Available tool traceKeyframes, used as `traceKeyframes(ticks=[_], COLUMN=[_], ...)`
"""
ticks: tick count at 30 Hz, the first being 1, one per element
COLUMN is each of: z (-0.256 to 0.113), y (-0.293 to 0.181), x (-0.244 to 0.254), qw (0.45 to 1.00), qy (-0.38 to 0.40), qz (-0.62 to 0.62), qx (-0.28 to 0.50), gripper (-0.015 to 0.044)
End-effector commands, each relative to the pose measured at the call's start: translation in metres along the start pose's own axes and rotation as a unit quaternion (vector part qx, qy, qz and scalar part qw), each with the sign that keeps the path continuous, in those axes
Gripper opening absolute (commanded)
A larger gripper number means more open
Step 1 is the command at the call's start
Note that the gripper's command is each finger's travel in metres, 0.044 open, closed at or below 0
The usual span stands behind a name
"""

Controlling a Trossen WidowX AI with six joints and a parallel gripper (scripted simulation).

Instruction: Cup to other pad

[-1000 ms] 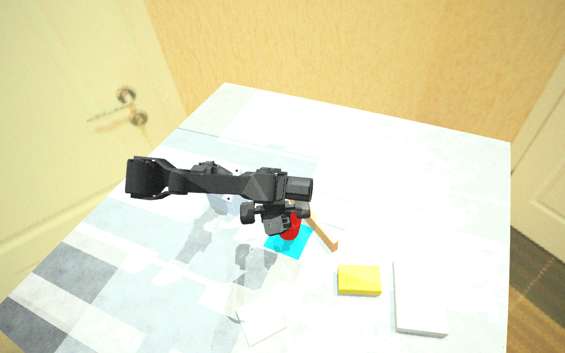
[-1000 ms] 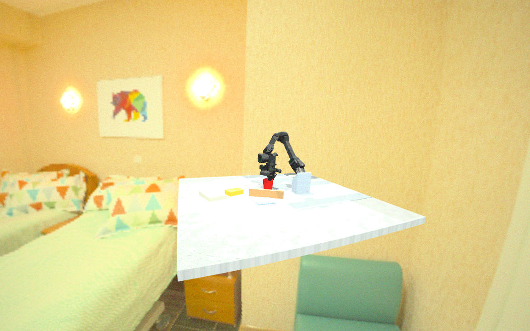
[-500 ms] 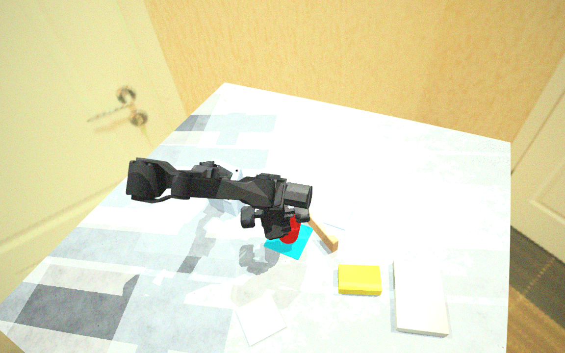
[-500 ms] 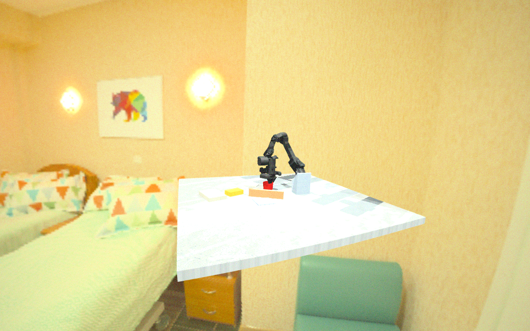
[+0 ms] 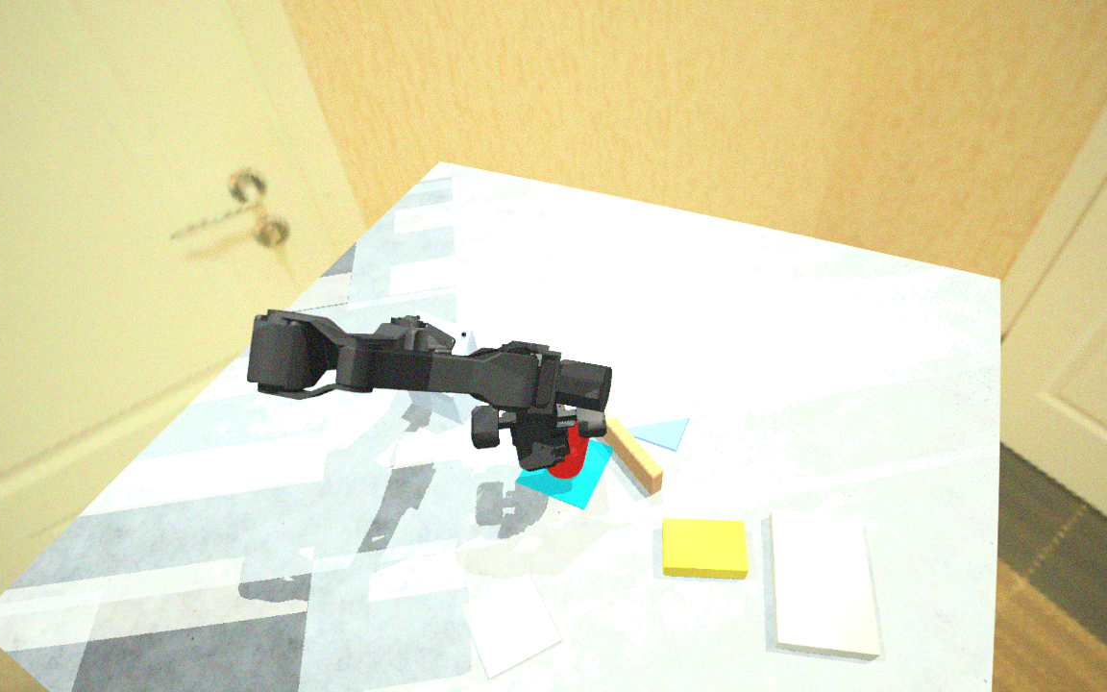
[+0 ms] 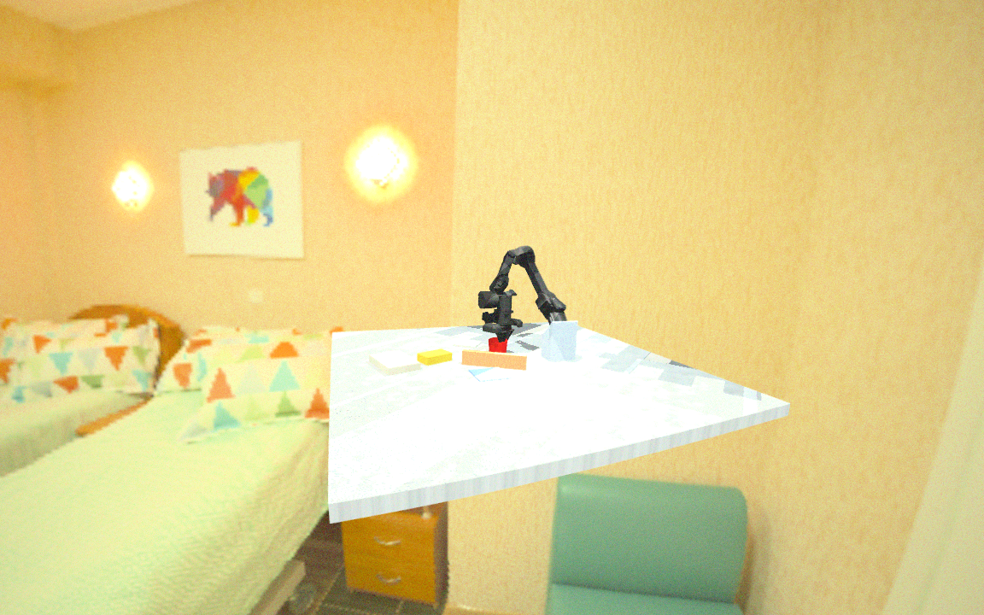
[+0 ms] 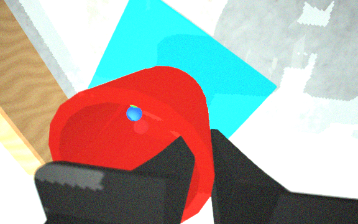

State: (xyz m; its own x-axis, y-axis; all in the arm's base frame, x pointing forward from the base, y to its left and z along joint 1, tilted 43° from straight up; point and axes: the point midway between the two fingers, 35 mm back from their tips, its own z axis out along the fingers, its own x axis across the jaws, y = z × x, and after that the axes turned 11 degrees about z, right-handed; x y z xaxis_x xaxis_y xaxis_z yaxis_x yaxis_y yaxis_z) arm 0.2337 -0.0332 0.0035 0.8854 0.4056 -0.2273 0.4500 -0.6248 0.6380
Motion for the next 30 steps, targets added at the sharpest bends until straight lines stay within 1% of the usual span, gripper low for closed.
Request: traceKeyframes(ticks=[1,5,12,30], z=[0.0,0.0,-0.002,-0.024], y=[0.0,0.0,0.0,-0.001], x=[0.0,0.0,0.0,0.002], qw=[1.0,1.0,1.0,1.0], qy=[0.0,0.0,0.0,-0.001], qz=[0.001,0.001,0.001,-0.002], qx=[0.0,0.0,0.0,0.001], gripper=[0.0026,0.0128,0.0128,0.0128])
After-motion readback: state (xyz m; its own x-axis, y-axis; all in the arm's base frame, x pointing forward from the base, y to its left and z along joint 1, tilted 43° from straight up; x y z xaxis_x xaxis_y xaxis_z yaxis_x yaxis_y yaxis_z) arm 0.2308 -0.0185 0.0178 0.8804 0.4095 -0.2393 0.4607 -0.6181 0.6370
